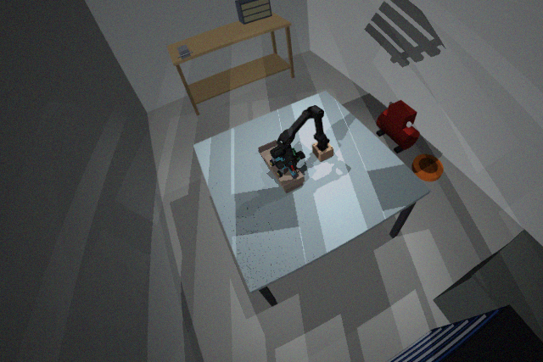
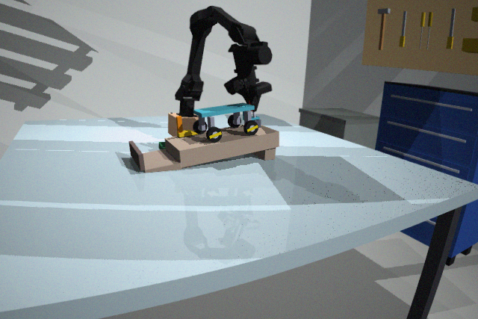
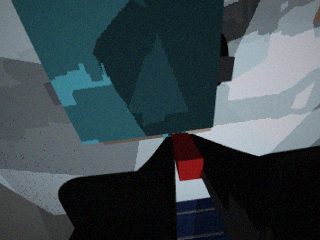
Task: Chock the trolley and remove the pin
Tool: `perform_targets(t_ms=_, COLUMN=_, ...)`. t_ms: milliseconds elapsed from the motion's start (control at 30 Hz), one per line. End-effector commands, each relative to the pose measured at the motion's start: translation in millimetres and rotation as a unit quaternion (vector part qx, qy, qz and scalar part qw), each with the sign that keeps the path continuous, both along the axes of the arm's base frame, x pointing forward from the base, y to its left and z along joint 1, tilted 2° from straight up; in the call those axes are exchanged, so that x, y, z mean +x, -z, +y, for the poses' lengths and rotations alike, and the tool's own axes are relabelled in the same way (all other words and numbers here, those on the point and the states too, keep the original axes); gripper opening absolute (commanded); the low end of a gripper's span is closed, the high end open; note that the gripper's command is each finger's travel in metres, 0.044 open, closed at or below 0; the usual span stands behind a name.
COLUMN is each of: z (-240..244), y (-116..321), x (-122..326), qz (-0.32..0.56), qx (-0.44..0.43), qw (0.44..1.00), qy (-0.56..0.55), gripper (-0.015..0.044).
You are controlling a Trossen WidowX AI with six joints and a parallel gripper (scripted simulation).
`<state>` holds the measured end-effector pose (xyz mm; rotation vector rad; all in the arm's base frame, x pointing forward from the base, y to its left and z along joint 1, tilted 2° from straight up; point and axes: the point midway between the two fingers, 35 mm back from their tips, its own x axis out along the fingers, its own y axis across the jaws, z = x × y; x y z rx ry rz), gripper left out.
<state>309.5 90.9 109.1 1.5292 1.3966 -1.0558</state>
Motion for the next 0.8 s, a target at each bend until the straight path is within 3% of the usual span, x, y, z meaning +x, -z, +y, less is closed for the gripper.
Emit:
perform_targets(t_ms=0, z=-1, y=-5, x=0, qz=-0.005, qx=0.001, qw=1.000, qy=-0.002, gripper=0.0000)
perform_targets(t_ms=767, z=-4, y=-16, x=-1, qz=-0.005, qx=0.001, qw=1.000, qy=-0.002, gripper=0.0000)
